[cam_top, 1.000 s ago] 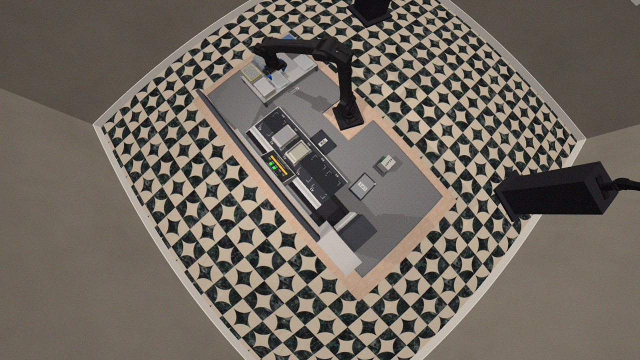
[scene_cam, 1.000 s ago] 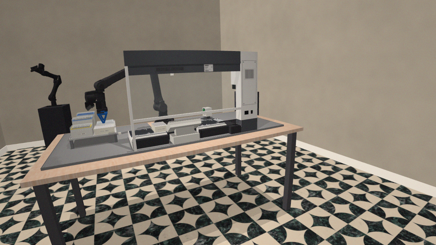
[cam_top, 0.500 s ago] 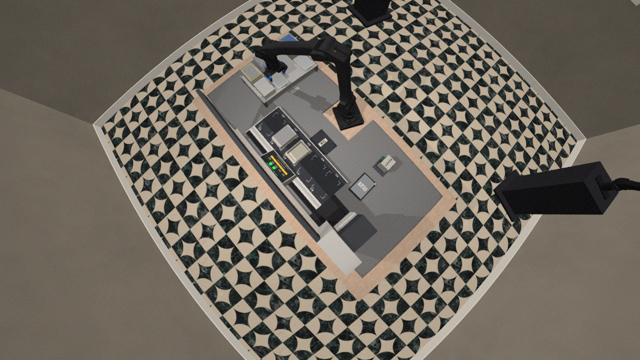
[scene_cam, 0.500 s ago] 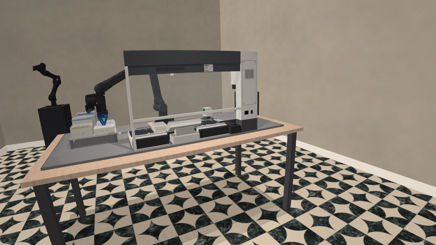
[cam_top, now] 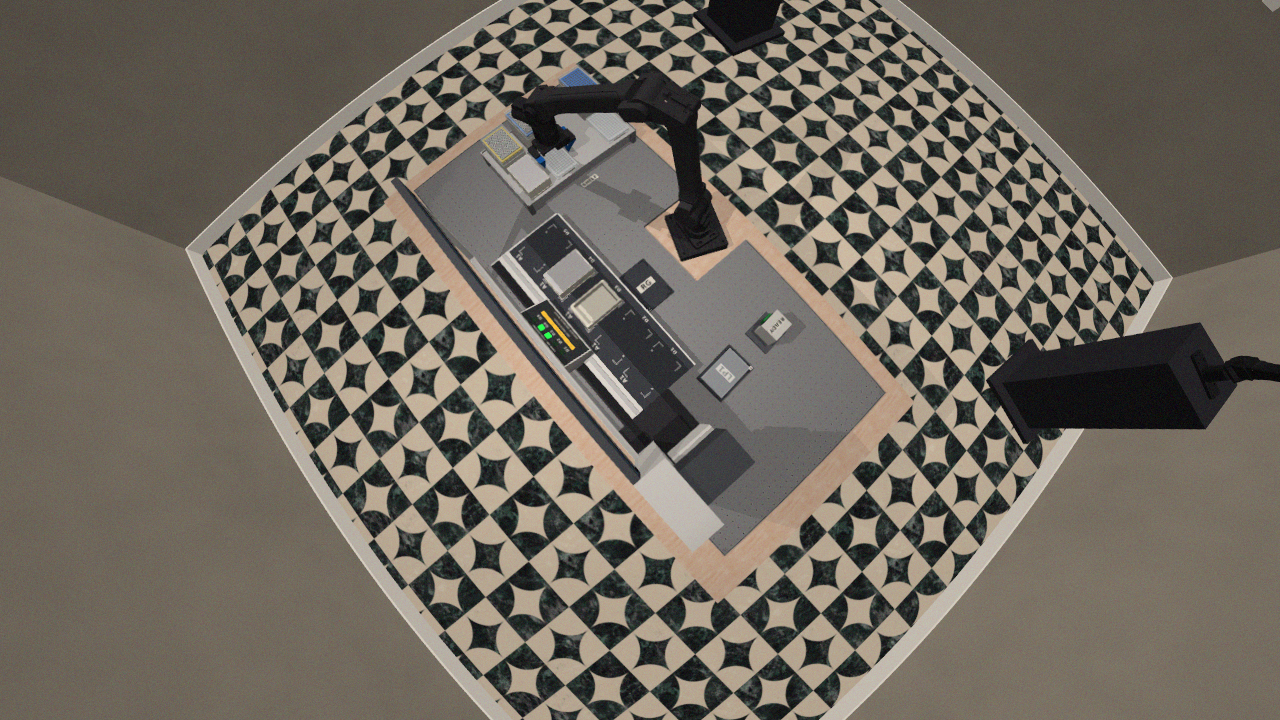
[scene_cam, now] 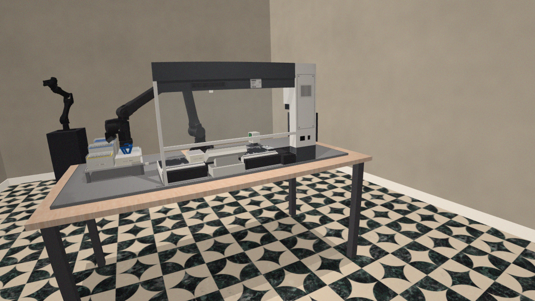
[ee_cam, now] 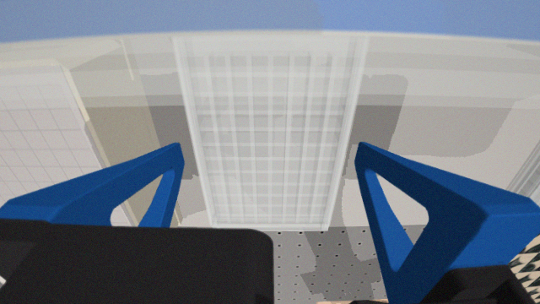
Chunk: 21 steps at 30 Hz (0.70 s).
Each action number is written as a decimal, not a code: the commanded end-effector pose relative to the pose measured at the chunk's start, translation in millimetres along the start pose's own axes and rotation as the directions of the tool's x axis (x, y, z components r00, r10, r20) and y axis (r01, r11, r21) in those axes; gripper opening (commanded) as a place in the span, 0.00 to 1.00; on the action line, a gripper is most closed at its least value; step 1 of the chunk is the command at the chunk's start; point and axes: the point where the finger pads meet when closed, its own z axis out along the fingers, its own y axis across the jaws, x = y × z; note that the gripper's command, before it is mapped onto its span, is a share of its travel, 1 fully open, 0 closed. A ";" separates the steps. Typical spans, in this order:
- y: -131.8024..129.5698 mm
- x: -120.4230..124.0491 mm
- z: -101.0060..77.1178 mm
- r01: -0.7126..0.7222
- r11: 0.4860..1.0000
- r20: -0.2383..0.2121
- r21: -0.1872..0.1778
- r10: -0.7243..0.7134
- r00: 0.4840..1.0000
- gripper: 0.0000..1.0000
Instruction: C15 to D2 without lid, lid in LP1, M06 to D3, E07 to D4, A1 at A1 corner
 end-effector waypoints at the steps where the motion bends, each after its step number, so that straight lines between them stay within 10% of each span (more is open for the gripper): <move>1: 11.0 -5.3 4.4 0.009 1.000 0.007 -0.004 -0.009 1.000 1.00; 21: 10.3 -3.7 4.4 0.009 1.000 0.000 -0.002 -0.009 1.000 1.00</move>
